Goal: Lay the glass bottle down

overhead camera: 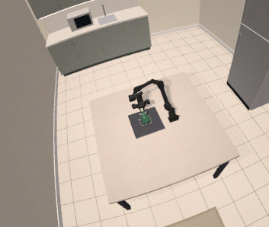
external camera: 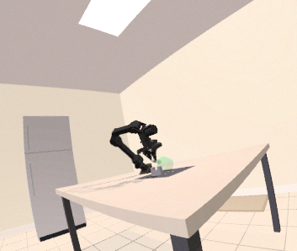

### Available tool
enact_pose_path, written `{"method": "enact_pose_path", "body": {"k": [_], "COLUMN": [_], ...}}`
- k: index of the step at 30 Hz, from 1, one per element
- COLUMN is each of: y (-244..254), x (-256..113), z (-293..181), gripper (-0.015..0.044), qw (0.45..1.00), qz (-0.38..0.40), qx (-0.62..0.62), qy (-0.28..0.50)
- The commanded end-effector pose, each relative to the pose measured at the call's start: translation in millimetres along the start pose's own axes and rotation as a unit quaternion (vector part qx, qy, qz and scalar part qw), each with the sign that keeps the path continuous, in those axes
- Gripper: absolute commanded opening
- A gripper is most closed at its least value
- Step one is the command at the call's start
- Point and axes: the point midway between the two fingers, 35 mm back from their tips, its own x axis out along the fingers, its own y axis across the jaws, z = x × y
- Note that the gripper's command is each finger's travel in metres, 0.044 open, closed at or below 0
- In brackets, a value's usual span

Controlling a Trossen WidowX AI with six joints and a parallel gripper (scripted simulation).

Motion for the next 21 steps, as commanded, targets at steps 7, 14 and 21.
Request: {"method": "enact_pose_path", "body": {"k": [7, 14, 21], "y": [0.7, 0.9, 1.1], "x": [5.9, 8.7, 11.6], "z": [-6.0, -9.6, -13.2], "gripper": [0.0119, 0.0119, 0.0119], "qw": [1.000, 1.000, 1.000], "qz": [0.000, -0.001, -0.001], "qx": [0.000, 0.002, 0.003], "qy": [0.000, 0.000, 0.000]}}
